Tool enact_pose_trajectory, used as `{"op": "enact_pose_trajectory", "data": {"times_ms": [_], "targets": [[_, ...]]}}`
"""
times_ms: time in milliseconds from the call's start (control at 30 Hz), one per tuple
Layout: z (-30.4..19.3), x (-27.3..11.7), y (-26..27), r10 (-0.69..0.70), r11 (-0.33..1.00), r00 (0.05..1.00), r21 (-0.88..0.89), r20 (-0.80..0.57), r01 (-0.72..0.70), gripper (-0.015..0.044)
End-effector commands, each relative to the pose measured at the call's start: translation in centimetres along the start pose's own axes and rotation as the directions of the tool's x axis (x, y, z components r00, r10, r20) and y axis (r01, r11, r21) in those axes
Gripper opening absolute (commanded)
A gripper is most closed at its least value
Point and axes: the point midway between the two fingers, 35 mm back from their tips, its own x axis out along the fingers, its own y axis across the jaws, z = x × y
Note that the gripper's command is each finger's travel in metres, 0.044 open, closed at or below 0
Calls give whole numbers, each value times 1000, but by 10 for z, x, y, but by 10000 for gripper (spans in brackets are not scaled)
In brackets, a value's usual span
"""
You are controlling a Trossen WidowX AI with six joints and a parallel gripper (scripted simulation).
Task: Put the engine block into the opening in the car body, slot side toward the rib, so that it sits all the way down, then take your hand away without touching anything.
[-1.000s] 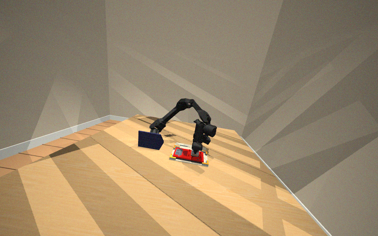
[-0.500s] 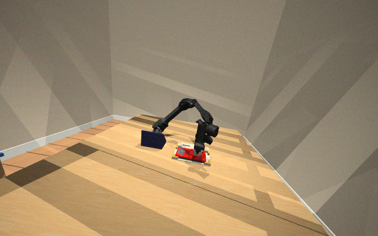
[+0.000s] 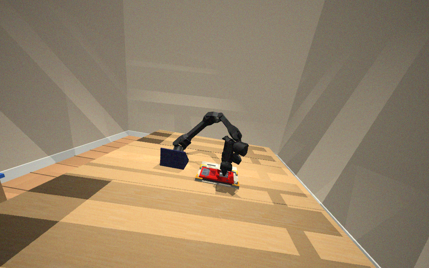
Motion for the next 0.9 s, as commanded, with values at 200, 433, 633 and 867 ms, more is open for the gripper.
{"op": "enact_pose_trajectory", "data": {"times_ms": [200,433,633,867], "targets": [[0,0,0,-1,1000,1000,-1,0,1,440],[0,0,0,-1,1000,1000,-1,0,1,440],[-1,-15,1,1,1000,1000,2,2,-1,440],[-1,-15,1,1,1000,1000,2,2,-1,335]]}}
